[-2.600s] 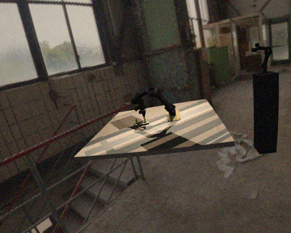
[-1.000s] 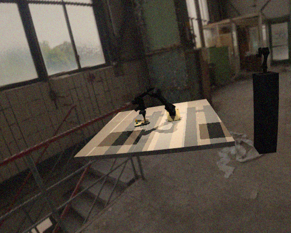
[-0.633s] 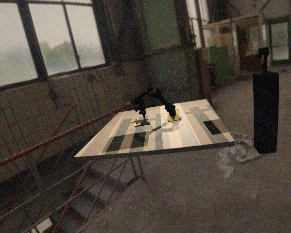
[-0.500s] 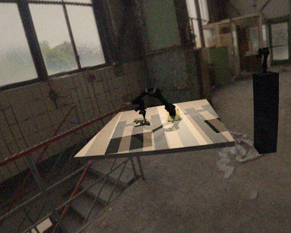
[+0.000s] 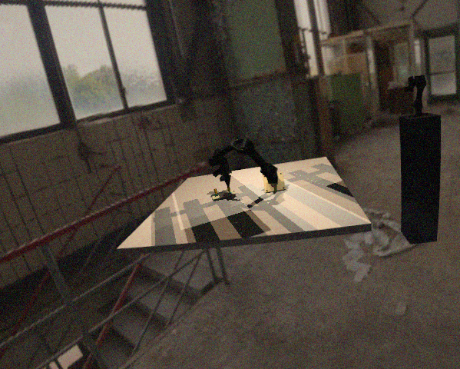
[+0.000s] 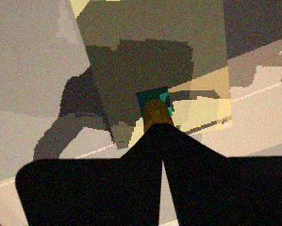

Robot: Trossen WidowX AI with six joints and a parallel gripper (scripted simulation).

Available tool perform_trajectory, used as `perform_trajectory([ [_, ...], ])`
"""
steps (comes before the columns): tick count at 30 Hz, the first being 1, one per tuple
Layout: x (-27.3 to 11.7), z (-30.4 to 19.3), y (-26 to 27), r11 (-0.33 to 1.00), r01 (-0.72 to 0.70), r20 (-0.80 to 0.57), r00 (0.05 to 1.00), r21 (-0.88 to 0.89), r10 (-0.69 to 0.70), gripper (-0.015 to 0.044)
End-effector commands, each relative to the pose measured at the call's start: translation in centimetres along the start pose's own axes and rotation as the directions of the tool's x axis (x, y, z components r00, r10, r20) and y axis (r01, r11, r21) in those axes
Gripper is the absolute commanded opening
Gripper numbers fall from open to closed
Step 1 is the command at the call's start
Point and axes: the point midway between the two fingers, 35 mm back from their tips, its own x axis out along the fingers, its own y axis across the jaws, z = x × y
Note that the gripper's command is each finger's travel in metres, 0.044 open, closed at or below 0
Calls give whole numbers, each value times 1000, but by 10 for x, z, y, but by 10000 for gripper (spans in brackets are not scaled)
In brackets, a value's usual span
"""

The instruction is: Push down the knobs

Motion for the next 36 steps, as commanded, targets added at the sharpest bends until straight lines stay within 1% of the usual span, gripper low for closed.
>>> perform_trajectory([
  [1,4,0,1,1000,-1,-6,1000,-2,1,0],
  [36,11,0,1,1000,-2,-5,1000,-2,2,0],
])
